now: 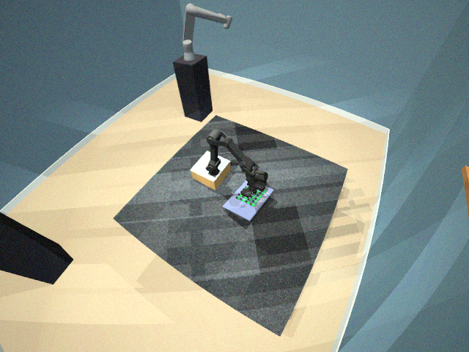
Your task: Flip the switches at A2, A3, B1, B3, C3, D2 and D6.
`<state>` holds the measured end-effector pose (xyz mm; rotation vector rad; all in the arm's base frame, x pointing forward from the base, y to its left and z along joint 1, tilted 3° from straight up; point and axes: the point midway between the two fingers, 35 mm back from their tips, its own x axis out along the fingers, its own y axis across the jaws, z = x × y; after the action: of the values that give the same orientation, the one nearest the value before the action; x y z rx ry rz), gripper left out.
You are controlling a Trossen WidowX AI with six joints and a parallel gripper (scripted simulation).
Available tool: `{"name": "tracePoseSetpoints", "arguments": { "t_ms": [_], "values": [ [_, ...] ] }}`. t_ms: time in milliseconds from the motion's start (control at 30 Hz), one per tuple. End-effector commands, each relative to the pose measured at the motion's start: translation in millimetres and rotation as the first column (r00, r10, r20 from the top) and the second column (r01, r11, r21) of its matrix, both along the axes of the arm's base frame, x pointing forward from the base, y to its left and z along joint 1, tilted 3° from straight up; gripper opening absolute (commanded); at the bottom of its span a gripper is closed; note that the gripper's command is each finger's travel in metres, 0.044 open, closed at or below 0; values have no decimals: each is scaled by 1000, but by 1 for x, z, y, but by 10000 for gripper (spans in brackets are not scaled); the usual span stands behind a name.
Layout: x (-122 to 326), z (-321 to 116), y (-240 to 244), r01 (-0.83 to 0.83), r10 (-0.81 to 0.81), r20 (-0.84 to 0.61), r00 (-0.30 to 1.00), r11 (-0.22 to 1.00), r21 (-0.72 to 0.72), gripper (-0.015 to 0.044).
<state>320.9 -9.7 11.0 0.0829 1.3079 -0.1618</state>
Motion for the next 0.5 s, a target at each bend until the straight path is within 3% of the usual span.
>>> {"name": "tracePoseSetpoints", "arguments": {
  "t_ms": [0, 467],
  "values": [
    [0, -1, 0, -4, 4, -1, 1000, 1000, 2, 0],
    [1, -3, 0, -4, 4, -1, 1000, 1000, 2, 0]
  ]
}}
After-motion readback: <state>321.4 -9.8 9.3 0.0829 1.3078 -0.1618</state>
